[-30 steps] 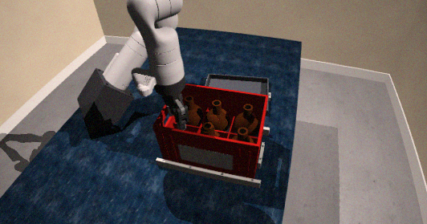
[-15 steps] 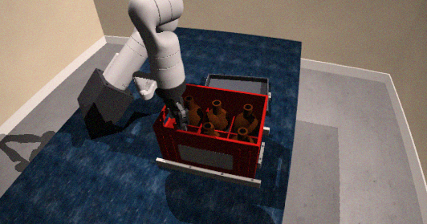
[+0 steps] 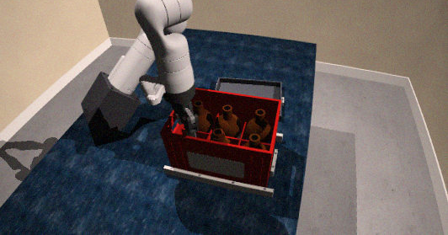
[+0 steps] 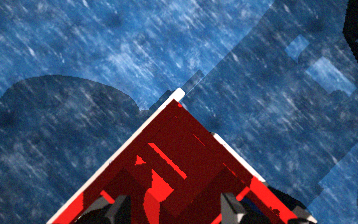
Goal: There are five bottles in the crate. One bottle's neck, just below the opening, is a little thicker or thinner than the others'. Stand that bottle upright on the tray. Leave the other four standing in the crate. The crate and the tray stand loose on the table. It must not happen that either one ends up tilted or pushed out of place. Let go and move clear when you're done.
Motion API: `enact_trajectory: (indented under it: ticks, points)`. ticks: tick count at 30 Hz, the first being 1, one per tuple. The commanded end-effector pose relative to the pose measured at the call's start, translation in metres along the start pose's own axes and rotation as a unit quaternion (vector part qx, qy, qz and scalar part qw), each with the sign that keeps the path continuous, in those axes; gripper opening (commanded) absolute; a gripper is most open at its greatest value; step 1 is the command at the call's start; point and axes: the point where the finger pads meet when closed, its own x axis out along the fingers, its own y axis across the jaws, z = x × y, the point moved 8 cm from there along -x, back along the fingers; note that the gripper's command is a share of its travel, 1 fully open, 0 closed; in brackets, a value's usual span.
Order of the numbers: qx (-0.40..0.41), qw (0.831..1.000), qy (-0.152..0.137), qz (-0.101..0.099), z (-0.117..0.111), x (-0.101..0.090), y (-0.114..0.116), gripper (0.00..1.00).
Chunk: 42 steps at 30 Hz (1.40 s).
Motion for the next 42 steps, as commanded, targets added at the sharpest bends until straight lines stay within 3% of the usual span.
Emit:
enact_trajectory:
  ticks: [1, 26, 27, 42]
  points:
    - [0.000, 1.000, 0.000, -0.001, -0.0001, -0.0004, -0.0002, 0.64]
    - [0.000, 1.000, 0.000, -0.001, -0.0001, -0.0004, -0.0002, 0.64]
    - [0.000, 1.000, 0.000, -0.001, -0.0001, -0.0004, -0.0002, 0.00]
    - [0.000, 1.000, 0.000, -0.001, -0.0001, -0.0004, -0.0002, 0.00]
